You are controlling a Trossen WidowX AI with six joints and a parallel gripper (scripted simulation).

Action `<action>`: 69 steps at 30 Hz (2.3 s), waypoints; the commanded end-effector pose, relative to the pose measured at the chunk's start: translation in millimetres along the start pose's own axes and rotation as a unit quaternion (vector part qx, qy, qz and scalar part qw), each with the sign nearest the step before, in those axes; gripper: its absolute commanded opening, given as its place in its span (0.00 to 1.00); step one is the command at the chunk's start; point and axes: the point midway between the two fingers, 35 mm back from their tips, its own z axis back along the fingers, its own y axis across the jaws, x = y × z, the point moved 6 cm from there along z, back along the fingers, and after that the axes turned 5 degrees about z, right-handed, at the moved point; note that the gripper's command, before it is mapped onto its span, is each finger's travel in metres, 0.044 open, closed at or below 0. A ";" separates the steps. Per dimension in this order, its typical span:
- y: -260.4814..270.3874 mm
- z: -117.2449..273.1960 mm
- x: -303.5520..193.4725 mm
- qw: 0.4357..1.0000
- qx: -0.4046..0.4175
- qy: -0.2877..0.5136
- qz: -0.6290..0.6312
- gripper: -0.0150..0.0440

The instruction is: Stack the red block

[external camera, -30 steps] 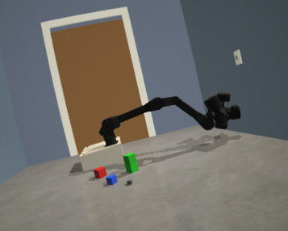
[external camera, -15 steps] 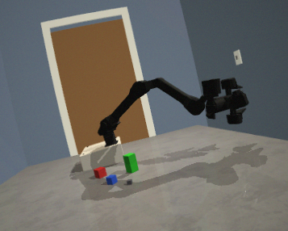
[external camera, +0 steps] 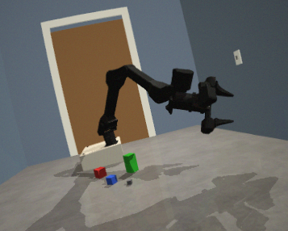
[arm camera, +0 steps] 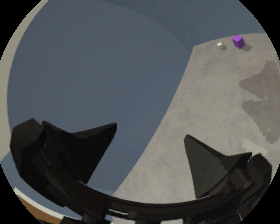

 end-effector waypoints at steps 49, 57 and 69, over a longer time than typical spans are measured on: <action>-118.3 405.2 -186.3 0.789 -0.442 0.382 0.191 1.00; -137.0 398.2 -199.3 0.789 -0.442 0.382 0.191 1.00; -151.9 392.7 -205.7 0.789 -0.442 0.382 0.190 1.00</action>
